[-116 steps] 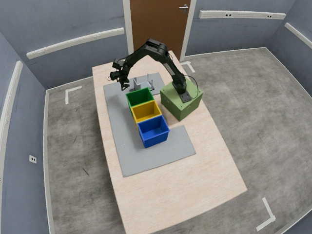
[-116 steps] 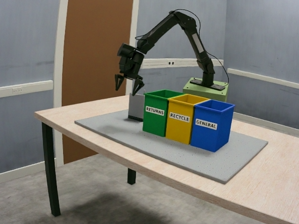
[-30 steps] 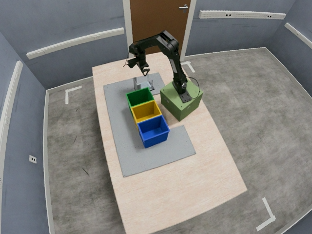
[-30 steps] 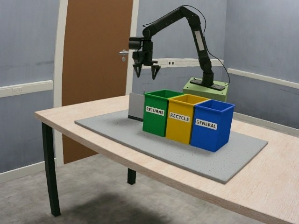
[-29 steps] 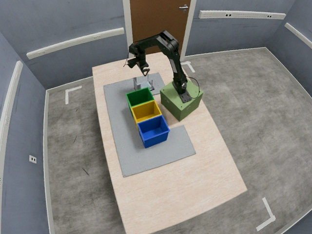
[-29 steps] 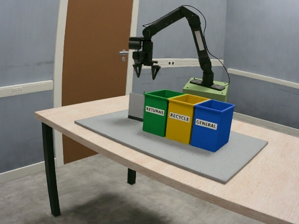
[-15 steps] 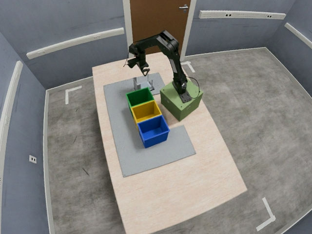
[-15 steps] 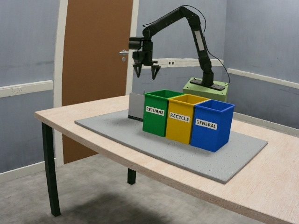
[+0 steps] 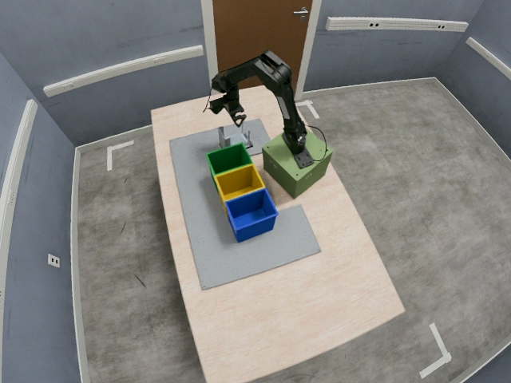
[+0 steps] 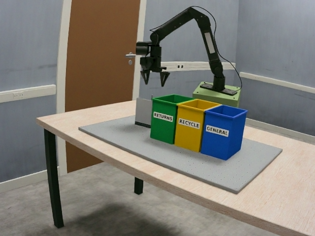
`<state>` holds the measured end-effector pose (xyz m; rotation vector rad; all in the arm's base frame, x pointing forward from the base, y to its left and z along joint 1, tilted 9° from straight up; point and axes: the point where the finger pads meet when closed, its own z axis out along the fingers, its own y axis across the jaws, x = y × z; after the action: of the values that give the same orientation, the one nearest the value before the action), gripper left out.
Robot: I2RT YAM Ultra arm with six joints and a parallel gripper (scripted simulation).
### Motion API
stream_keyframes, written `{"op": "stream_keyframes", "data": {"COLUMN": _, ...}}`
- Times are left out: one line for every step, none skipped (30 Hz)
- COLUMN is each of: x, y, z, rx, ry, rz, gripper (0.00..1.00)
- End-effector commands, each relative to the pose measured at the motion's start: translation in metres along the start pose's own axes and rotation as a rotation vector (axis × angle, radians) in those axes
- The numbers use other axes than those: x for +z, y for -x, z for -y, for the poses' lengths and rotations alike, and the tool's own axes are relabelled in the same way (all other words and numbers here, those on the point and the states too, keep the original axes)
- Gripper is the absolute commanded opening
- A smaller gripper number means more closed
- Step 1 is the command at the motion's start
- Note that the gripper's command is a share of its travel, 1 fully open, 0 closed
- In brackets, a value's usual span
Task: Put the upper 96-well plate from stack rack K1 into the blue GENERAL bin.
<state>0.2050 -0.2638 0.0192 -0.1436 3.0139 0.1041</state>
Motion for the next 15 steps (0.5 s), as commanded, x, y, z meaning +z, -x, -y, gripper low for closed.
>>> {"op": "stream_keyframes", "data": {"x": -0.010, "y": 0.011, "z": 0.010, "rx": -0.006, "ry": -0.058, "rz": 0.040, "gripper": 1.00}}
{"op": "stream_keyframes", "data": {"x": 0.002, "y": 0.006, "z": 0.003, "rx": -0.001, "ry": -0.027, "rz": 0.023, "gripper": 1.00}}
{"op": "stream_keyframes", "data": {"x": 0.008, "y": 0.005, "z": 0.002, "rx": 0.000, "ry": -0.015, "rz": 0.016, "gripper": 1.00}}
{"op": "stream_keyframes", "data": {"x": 0.010, "y": 0.005, "z": 0.002, "rx": 0.000, "ry": -0.015, "rz": 0.016, "gripper": 1.00}}
{"op": "stream_keyframes", "data": {"x": 0.011, "y": 0.004, "z": 0.003, "rx": 0.003, "ry": -0.016, "rz": 0.016, "gripper": 1.00}}
{"op": "stream_keyframes", "data": {"x": 0.013, "y": 0.004, "z": 0.003, "rx": 0.005, "ry": -0.016, "rz": 0.016, "gripper": 1.00}}
{"op": "stream_keyframes", "data": {"x": 0.014, "y": 0.003, "z": 0.004, "rx": 0.006, "ry": -0.016, "rz": 0.016, "gripper": 1.00}}
{"op": "stream_keyframes", "data": {"x": 0.016, "y": 0.004, "z": 0.003, "rx": 0.005, "ry": -0.016, "rz": 0.016, "gripper": 1.00}}
{"op": "stream_keyframes", "data": {"x": 0.014, "y": 0.007, "z": 0.006, "rx": 0.001, "ry": -0.027, "rz": 0.022, "gripper": 1.00}}
{"op": "stream_keyframes", "data": {"x": 0.013, "y": 0.008, "z": 0.007, "rx": -0.003, "ry": -0.036, "rz": 0.027, "gripper": 1.00}}
{"op": "stream_keyframes", "data": {"x": 0.015, "y": 0.007, "z": 0.005, "rx": -0.003, "ry": -0.033, "rz": 0.025, "gripper": 1.00}}
{"op": "stream_keyframes", "data": {"x": 0.020, "y": 0.006, "z": 0.004, "rx": -0.001, "ry": -0.023, "rz": 0.020, "gripper": 1.00}}
{"op": "stream_keyframes", "data": {"x": 0.024, "y": 0.005, "z": 0.004, "rx": 0.002, "ry": -0.019, "rz": 0.017, "gripper": 1.00}}
{"op": "stream_keyframes", "data": {"x": 0.026, "y": 0.004, "z": 0.004, "rx": 0.005, "ry": -0.016, "rz": 0.016, "gripper": 1.00}}
{"op": "stream_keyframes", "data": {"x": 0.026, "y": 0.004, "z": 0.004, "rx": 0.005, "ry": -0.016, "rz": 0.016, "gripper": 1.00}}
